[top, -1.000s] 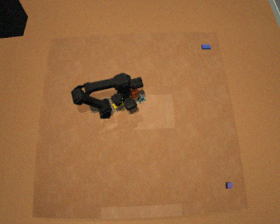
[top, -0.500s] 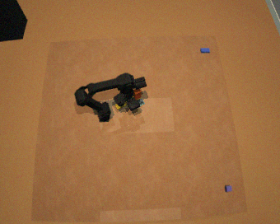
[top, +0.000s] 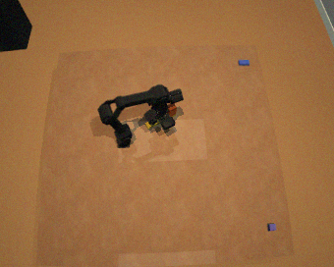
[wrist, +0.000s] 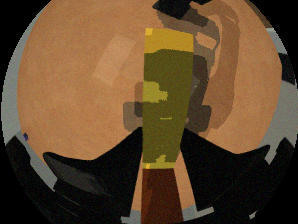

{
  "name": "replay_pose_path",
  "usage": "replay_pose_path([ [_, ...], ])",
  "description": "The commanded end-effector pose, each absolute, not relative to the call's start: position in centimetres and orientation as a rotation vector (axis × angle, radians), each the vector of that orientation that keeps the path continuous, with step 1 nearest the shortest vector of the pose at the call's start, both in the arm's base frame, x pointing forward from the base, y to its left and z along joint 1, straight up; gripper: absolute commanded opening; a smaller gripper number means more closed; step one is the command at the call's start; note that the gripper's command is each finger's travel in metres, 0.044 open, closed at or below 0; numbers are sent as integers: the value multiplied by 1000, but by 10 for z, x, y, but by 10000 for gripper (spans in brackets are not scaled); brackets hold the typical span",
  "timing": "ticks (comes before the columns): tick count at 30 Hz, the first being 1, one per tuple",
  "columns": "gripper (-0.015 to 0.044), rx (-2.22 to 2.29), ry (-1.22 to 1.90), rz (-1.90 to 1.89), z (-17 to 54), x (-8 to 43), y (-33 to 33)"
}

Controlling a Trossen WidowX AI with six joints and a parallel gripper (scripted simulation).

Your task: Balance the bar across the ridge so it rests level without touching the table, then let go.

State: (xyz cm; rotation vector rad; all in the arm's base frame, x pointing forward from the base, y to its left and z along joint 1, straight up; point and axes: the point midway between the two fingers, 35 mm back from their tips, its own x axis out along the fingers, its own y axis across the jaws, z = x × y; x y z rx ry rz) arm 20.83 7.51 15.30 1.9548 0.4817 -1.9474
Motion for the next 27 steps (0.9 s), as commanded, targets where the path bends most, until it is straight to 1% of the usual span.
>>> replay_pose_path([
  [1, 0, 1978, 481, -1930, 156, 214, 78],
  [27, 0, 1978, 481, -1930, 116, 215, 78],
])
